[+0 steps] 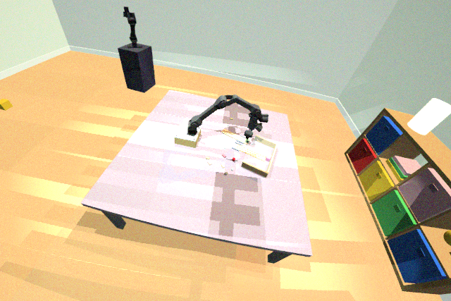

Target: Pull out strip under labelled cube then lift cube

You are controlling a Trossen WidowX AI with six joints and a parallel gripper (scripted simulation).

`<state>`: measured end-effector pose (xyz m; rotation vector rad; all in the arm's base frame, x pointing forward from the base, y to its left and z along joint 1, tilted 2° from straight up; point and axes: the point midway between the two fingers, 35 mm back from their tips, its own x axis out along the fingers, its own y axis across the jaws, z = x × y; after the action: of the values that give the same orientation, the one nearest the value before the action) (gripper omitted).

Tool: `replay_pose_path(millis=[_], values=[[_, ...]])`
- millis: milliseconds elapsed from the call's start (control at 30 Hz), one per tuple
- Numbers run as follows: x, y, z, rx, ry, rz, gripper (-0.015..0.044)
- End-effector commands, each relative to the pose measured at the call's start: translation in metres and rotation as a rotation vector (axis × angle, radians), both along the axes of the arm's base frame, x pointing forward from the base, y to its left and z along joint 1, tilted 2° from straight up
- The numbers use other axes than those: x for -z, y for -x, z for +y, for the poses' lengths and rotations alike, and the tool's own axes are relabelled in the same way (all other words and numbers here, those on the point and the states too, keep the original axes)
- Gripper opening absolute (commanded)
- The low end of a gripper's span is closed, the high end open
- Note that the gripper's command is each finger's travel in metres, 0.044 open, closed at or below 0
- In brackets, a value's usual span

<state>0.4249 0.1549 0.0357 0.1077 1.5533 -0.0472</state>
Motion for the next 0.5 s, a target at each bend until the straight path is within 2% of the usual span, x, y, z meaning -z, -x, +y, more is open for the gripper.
replay_pose_path(millis=[0,167,467], values=[[0.005,-0.003,-0.001,-0.006,0.006,0.010,0.0387],[0.012,-0.004,-0.001,-0.006,0.006,0.010,0.0256],[0.027,-0.004,0.000,-0.006,0.006,0.010,0.0250]])
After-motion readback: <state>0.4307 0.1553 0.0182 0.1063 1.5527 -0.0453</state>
